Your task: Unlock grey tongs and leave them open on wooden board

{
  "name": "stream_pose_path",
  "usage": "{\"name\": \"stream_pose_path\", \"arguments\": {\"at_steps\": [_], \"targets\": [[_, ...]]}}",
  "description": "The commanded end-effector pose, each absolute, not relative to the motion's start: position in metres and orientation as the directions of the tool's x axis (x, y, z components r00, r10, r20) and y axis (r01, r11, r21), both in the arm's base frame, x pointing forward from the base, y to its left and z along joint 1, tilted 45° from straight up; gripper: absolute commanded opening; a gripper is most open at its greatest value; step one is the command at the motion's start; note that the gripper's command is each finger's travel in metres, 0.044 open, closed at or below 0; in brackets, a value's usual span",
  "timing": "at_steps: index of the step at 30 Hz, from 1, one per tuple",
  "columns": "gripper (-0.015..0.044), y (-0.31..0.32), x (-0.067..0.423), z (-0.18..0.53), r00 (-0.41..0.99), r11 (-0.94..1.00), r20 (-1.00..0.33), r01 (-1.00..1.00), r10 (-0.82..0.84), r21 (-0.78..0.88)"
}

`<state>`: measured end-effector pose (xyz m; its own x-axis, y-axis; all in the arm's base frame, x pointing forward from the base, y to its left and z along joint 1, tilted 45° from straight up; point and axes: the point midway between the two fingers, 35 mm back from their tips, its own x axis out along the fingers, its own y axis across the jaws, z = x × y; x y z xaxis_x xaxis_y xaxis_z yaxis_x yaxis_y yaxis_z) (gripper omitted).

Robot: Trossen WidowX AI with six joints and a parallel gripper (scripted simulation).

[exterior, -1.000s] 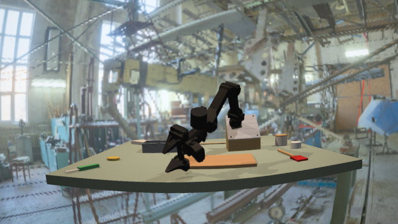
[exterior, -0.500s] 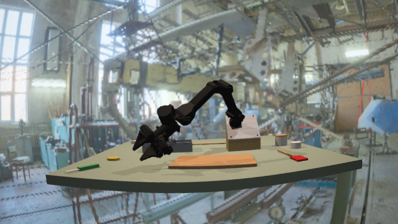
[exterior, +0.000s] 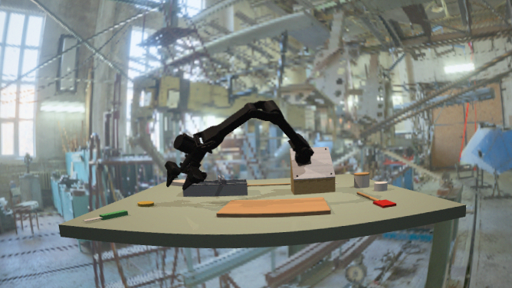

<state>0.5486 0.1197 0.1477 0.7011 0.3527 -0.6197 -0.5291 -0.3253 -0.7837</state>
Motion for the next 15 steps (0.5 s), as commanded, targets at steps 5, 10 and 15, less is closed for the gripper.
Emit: {"name": "stream_pose_path", "arguments": {"at_steps": [5,10,15], "targets": [[0.044,0.013,0.519,0.062,0.502,-0.245,-0.797,-0.77,0.335,-0.589],[0.044,-0.048,0.474,0.013,0.345,-0.163,-0.849,-0.885,0.4,-0.437],[0.044,-0.082,0.438,-0.009,0.278,-0.041,-0.847,-0.943,0.453,-0.332]]}}
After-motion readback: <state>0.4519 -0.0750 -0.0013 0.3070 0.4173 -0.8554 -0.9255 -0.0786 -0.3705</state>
